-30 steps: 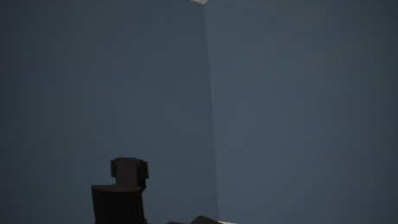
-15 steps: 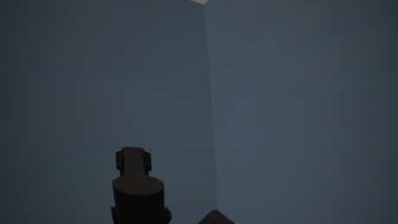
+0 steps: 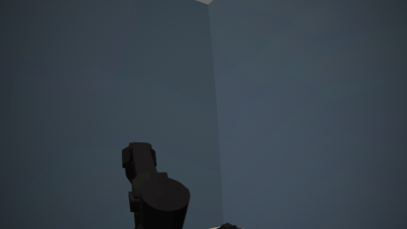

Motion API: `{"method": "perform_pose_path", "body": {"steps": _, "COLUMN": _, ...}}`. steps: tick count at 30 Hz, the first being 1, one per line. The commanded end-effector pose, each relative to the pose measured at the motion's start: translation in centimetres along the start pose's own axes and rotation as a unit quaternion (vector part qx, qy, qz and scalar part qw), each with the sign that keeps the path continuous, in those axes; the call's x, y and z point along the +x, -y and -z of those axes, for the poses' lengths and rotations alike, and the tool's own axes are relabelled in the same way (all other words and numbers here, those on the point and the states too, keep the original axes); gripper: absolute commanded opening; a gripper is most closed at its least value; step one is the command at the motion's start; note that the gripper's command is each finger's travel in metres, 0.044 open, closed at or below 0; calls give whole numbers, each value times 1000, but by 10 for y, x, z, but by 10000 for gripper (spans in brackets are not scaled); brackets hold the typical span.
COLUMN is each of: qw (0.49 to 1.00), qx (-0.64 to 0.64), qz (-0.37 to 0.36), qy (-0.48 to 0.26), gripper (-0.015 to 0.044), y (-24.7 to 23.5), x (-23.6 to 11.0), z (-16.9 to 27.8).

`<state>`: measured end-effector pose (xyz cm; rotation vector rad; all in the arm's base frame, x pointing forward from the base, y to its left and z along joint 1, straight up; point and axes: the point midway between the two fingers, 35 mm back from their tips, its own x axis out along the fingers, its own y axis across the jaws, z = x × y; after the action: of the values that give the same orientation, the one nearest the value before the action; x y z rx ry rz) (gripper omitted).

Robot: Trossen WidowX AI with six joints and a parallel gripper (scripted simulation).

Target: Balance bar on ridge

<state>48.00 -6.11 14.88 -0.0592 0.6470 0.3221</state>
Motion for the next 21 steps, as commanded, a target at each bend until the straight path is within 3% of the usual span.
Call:
{"method": "perform_pose_path", "body": {"steps": 1, "qw": 997, "qx": 56, "qz": 7, "qy": -52, "gripper": 315, "y": -14, "x": -9, "z": 19}}
{"method": "perform_pose_path", "body": {"steps": 21, "qw": 916, "qx": 247, "qz": 99, "qy": -299, "gripper": 315, "y": -76, "x": -87, "z": 113}}
